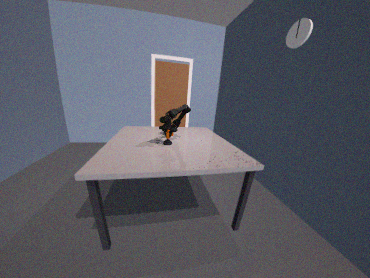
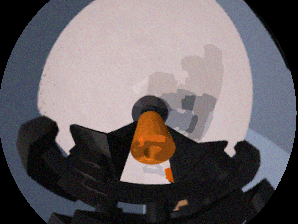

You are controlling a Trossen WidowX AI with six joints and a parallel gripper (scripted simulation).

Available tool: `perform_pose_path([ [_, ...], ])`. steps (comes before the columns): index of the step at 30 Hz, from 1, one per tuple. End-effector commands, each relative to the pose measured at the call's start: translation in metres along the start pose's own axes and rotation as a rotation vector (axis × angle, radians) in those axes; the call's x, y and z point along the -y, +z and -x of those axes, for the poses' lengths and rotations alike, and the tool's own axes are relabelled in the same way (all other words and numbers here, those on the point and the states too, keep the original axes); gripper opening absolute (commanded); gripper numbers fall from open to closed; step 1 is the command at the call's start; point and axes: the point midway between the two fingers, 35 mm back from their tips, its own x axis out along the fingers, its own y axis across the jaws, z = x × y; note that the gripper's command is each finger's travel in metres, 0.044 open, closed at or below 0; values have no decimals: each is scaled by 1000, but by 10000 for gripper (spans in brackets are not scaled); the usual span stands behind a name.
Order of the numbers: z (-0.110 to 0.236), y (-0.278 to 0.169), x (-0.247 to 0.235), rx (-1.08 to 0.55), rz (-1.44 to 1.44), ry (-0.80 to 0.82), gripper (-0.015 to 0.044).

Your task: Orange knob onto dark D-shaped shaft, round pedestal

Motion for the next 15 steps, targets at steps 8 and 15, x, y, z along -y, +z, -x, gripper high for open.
perform_pose_path([
  [8,-4,0,-1,1,-61,-1,0],
  [15,-3,0,-1,1,-61,-1,0],
])
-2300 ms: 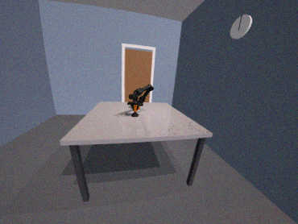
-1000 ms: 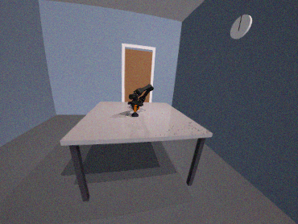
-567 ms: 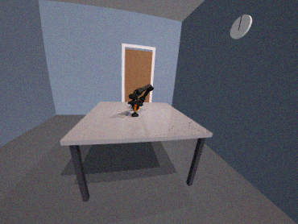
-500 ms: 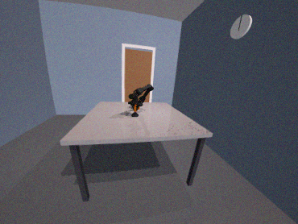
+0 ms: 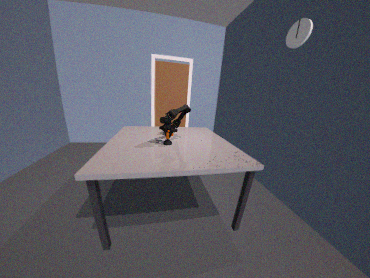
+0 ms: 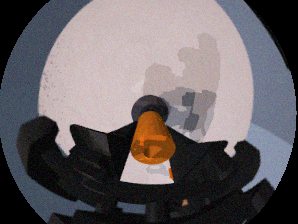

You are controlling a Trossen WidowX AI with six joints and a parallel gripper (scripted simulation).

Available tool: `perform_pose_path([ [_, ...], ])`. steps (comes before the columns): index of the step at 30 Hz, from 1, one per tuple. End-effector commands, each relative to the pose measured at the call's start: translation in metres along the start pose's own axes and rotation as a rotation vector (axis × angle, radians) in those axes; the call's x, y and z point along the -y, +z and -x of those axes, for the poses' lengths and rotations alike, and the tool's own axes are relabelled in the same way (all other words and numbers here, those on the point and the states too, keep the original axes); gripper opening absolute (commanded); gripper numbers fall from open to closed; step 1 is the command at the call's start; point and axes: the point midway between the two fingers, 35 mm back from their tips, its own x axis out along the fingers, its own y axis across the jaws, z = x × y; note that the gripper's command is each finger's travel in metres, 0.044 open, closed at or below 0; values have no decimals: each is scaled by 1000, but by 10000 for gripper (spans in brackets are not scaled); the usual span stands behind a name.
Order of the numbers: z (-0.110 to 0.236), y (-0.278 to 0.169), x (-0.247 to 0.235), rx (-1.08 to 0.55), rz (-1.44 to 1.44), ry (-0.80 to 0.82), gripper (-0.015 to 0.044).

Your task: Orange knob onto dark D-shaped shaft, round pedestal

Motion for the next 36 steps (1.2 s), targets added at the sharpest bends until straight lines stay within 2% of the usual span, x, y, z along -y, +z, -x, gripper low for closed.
perform_pose_path([
  [1,1,1,0,3,-1,2,0],
  [7,4,1,1,3,-27,2,0],
  [13,3,0,2,2,-208,2,0],
  [36,-1,1,1,2,-211,2,0],
])
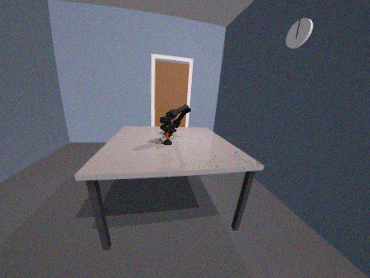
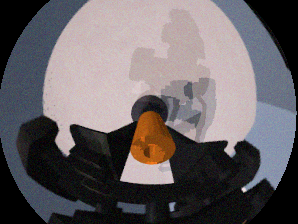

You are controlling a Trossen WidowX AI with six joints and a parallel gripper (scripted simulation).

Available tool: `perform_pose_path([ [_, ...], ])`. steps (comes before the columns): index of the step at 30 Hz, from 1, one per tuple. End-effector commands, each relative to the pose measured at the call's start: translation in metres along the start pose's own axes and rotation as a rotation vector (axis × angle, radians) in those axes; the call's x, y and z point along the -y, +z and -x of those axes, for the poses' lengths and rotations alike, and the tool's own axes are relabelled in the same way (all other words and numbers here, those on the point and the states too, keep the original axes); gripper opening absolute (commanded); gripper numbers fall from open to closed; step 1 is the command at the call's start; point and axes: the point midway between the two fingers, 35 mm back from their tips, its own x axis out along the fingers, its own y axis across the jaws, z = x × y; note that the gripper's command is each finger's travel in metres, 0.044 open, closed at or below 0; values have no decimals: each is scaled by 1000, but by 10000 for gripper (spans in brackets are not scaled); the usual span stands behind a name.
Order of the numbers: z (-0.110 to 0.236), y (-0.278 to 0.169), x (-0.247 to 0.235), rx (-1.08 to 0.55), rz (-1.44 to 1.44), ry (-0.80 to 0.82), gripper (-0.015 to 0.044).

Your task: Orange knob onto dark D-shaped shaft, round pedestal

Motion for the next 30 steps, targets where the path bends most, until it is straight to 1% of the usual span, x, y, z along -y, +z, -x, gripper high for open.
perform_pose_path([
  [1,-1,0,1,1,-3,1,0],
  [16,4,-1,0,1,-3,1,0],
  [19,4,-1,-1,1,-57,1,0],
  [23,4,0,-2,1,-202,1,0],
  [30,1,0,0,1,-213,1,0],
])
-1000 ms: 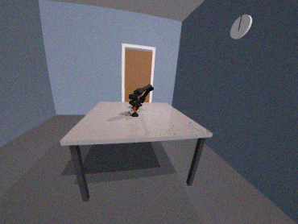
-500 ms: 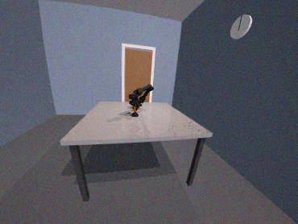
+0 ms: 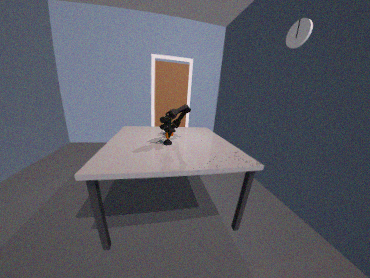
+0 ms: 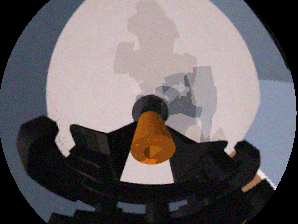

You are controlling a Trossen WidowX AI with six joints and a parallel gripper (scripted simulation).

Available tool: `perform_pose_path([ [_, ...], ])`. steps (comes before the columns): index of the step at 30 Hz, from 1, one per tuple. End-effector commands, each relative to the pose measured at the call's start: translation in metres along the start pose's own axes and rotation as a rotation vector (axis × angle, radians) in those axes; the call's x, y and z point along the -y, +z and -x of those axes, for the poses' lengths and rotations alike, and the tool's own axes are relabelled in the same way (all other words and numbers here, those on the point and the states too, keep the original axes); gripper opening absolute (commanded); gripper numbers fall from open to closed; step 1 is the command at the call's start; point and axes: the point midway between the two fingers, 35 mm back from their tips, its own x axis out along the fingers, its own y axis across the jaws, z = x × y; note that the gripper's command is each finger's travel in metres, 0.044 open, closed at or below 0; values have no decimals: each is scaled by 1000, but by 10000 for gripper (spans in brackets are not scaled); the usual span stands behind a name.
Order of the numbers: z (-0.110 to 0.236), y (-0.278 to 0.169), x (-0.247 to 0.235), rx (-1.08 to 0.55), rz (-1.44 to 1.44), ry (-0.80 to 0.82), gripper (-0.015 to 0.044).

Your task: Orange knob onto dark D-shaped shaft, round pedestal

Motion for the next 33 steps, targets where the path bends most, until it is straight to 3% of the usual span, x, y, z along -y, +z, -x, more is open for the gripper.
perform_pose_path([
  [1,-2,1,1,2,-16,1,0],
  [21,2,0,-1,2,-16,1,0],
  [33,-1,1,1,1,-226,1,0],
])
